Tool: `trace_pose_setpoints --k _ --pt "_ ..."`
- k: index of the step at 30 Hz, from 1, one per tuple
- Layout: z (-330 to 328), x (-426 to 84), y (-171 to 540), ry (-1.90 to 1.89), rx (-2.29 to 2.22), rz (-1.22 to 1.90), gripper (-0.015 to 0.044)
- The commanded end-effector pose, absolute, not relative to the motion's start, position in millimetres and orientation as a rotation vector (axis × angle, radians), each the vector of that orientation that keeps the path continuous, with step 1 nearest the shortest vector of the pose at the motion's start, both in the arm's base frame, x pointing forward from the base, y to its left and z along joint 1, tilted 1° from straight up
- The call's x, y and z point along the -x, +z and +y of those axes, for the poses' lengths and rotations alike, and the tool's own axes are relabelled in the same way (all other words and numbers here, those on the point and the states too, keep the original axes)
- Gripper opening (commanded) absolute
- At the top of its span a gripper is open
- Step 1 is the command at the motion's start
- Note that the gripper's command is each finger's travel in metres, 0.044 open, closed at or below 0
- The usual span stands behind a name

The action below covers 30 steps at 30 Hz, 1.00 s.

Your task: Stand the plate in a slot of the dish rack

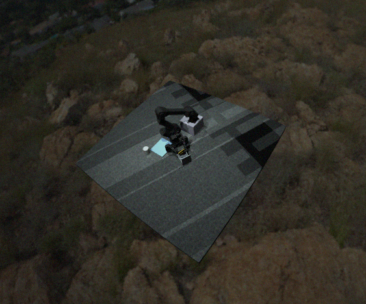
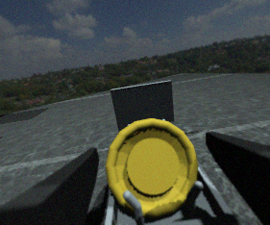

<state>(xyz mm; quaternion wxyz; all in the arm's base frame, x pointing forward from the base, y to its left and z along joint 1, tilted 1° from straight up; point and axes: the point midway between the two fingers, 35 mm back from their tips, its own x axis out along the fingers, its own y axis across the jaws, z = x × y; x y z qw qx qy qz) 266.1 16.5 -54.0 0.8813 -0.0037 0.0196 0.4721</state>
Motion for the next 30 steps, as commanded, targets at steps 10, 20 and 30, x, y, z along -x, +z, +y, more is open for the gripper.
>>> trace_pose_setpoints --k 10,20,30 --pt "12.1 -273.6 11.5 0.978 0.009 0.026 0.04" --pt "10.8 -275.8 61.8 0.976 0.008 0.012 0.04" --pt "-15.6 -323.7 55.0 0.793 -0.116 0.173 0.04"
